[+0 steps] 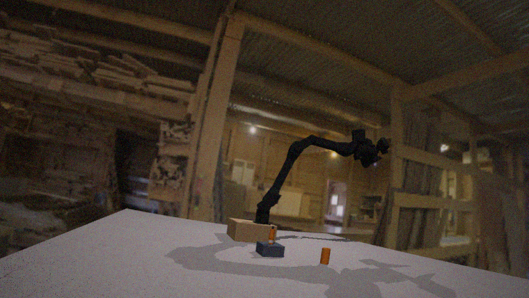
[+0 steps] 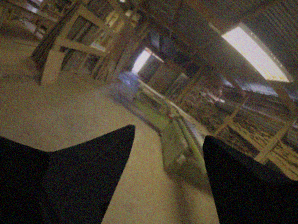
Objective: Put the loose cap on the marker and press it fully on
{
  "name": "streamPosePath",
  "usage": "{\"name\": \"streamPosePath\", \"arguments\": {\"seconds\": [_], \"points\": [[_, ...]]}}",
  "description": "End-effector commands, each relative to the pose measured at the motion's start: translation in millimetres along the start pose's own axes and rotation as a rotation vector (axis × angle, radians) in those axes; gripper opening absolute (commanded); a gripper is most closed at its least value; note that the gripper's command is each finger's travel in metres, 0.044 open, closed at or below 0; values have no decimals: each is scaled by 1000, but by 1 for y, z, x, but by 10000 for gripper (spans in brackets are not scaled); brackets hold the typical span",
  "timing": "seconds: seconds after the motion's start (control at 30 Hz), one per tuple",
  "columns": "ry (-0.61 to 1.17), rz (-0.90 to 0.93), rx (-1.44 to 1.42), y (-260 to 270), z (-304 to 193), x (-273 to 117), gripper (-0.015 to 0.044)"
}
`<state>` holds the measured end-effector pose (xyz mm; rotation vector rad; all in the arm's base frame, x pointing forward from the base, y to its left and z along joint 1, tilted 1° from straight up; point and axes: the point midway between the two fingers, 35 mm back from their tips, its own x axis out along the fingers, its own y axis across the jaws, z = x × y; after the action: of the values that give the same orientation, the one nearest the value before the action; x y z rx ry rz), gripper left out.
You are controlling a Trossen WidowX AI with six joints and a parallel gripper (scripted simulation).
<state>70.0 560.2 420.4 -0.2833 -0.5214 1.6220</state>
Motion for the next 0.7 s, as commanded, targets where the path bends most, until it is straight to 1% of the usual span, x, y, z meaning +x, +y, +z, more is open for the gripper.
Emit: {"name": "streamPosePath", "arguments": {"seconds": [0.0,0.17,0.33,0.5,0.67], "points": [[164,-53,123,-29,-55,-16,240],[382,-146,321,-64,-129,-51,240],[587,-272,531,-92,-196,-101,240],[785,-433,762,-111,-258,-163,240],[966,-624,996,-120,-307,-235,240]]}}
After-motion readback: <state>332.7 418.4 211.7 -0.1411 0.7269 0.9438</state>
